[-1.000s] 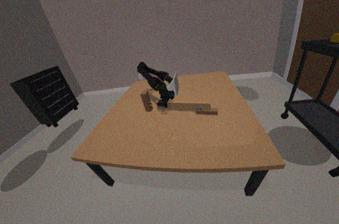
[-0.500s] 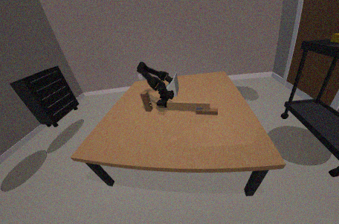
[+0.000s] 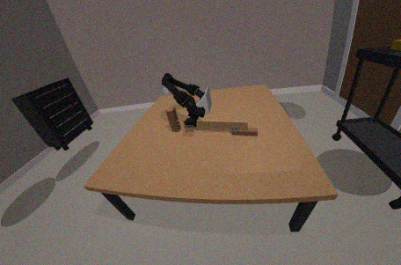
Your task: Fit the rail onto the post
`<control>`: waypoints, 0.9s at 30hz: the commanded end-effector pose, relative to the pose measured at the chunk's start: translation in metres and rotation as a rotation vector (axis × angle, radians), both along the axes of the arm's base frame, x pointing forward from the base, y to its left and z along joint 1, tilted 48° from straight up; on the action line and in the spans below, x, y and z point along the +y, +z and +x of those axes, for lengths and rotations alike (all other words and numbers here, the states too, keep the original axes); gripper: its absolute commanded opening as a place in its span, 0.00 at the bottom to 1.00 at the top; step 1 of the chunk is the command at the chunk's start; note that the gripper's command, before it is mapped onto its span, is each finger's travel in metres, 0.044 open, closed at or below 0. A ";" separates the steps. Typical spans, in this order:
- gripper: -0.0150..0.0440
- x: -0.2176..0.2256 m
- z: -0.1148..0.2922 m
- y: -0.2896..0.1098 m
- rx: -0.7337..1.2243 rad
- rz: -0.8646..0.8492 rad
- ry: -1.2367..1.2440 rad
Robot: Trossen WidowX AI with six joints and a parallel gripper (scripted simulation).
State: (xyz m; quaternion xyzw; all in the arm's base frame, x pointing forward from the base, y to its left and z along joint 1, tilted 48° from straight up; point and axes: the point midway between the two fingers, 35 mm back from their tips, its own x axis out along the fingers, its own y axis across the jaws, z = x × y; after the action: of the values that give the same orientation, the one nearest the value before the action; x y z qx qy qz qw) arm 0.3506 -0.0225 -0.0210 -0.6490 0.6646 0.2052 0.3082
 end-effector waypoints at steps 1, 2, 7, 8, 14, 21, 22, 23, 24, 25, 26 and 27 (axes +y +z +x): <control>0.25 0.001 0.001 0.004 -0.006 0.003 0.007; 0.25 0.000 0.001 0.004 -0.006 0.003 0.007; 0.25 -0.001 0.001 0.005 -0.006 0.003 0.007; 0.25 -0.001 0.001 0.005 -0.006 0.003 0.007; 0.25 -0.003 0.001 0.006 -0.006 0.003 0.007; 0.25 -0.004 0.001 0.008 -0.006 0.003 0.007; 0.25 -0.005 0.001 0.008 -0.006 0.003 0.007; 0.25 -0.005 0.000 0.008 -0.006 0.003 0.007; 0.25 -0.005 0.000 0.008 -0.006 0.003 0.007; 0.25 -0.005 0.000 0.009 -0.006 0.003 0.007; 0.25 -0.005 0.000 0.009 -0.006 0.003 0.007; 0.25 -0.005 0.000 0.009 -0.006 0.003 0.007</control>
State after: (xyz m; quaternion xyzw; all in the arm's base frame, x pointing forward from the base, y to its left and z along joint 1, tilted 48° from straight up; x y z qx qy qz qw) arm 0.3499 -0.0285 -0.0159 -0.6493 0.6641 0.2060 0.3081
